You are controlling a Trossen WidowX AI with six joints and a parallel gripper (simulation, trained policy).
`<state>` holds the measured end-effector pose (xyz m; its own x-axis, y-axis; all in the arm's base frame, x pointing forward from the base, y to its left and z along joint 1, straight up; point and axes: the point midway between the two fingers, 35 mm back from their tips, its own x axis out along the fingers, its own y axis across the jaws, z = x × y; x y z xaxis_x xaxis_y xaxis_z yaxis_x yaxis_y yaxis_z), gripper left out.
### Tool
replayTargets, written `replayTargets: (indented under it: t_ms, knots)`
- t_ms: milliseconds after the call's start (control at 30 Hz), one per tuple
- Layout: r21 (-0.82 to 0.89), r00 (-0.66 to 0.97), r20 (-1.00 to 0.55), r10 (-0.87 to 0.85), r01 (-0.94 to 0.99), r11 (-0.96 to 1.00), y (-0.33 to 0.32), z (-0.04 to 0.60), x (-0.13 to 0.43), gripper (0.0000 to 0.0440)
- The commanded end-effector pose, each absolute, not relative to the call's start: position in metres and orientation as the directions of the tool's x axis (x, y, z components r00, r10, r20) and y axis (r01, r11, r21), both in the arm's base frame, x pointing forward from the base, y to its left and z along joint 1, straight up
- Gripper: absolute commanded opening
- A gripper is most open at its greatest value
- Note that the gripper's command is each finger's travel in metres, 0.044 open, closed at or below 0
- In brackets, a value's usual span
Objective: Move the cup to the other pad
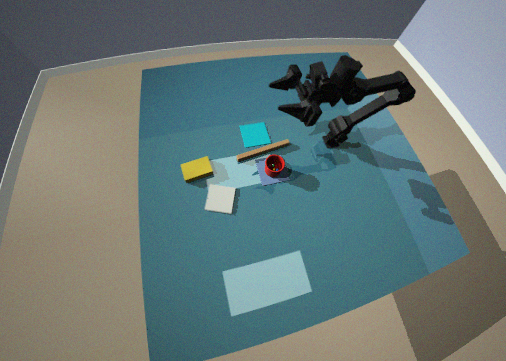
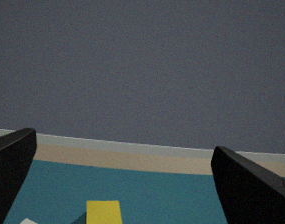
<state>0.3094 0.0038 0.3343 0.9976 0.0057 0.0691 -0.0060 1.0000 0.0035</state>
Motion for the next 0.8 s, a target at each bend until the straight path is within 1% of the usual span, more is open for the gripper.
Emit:
replayTargets:
  t_ms: [0,300,367,400,533,767]
  knots:
    - [0.005,0.998,0.068,0.009,-0.009,1.000,0.005,0.335,0.309,0.0374]
    - [0.032,0.999,0.017,0.027,-0.028,0.999,0.010,0.335,0.311,0.0137]
    - [0.044,1.000,0.000,0.031,-0.031,0.999,0.011,0.335,0.312,0.0092]
    - [0.051,0.999,-0.010,0.033,-0.032,0.998,0.012,0.335,0.312,0.0077]
    - [0.085,0.998,-0.049,0.046,-0.042,0.995,0.015,0.334,0.315,0.0075]
    - [0.162,0.990,-0.117,0.073,-0.053,0.985,0.023,0.335,0.321,0.0108]
